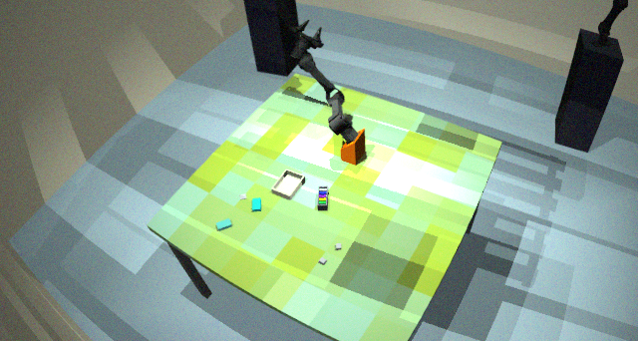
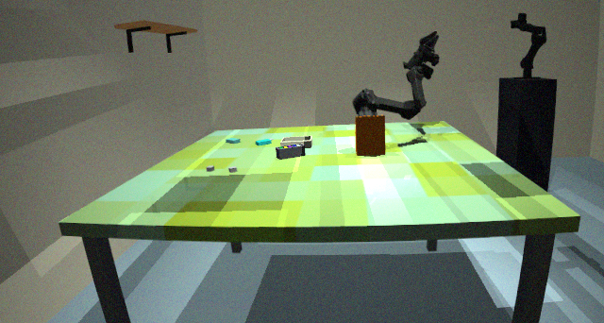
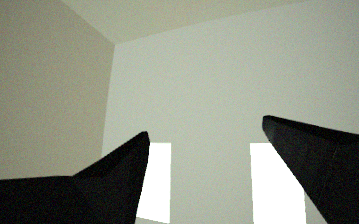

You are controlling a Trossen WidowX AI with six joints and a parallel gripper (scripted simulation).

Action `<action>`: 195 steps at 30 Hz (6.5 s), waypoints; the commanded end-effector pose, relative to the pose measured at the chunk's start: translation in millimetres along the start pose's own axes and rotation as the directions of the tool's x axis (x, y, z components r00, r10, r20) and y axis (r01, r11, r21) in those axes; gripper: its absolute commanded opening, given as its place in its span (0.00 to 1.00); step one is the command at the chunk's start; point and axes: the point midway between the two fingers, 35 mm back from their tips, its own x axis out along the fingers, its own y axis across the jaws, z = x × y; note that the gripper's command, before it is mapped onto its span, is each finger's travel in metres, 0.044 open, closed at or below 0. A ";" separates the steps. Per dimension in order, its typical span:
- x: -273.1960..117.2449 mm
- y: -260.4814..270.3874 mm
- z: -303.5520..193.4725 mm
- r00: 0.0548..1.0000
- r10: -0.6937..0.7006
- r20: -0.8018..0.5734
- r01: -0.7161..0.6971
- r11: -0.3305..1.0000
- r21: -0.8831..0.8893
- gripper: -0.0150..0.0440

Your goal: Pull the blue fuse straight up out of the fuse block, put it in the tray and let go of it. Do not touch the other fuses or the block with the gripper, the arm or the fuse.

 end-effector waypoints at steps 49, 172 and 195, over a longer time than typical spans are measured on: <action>-214.6 297.4 -594.9 -0.074 0.572 -0.817 0.911 -0.294 -0.289 0.36; -504.8 570.0 -335.5 -0.779 0.305 0.547 -0.335 0.535 -0.776 0.25; -496.2 566.9 -342.0 -0.779 0.305 0.547 -0.335 0.536 -0.775 0.25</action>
